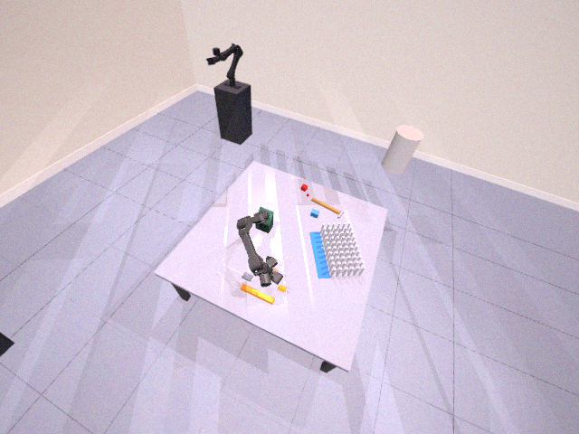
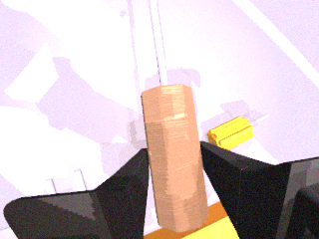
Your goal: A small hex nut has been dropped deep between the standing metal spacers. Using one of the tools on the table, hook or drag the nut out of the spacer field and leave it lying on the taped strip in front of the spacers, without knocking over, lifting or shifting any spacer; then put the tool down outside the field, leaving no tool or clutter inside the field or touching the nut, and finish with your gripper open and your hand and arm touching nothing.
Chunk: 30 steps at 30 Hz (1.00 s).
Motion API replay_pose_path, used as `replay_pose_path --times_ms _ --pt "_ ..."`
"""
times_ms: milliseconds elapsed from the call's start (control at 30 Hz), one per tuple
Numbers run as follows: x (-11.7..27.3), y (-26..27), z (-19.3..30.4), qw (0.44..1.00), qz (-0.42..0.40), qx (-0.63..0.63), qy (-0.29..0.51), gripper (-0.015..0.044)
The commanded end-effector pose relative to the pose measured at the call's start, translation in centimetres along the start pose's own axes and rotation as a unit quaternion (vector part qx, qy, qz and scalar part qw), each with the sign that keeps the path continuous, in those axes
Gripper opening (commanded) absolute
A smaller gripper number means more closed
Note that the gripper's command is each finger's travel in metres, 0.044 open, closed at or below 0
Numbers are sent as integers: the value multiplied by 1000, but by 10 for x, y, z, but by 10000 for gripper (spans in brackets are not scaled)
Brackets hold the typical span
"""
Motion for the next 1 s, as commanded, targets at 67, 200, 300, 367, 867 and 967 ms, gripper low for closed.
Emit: replay_pose_path --times_ms 67,200,300,367,867,967 --pt "-7 1 1 1000 0 2 -4 0" --pt "-11 2 3 1000 0 2 -4 0" --pt "-14 2 4 1000 0 2 -4 0" --pt "-16 3 5 1000 0 2 -4 0" --pt "-32 6 11 1000 0 3 -3 0" --pt "-35 7 12 1000 0 3 -3 0"
Point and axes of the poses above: the point midway between the two fingers, 35 mm back from their tips, its own x axis back along the fingers, its own y axis across the jaws, z = x × y, the point moved 7 cm from there along x, back along the fingers, and after that the axes turned 13 degrees about -x, right-handed, at the moved point
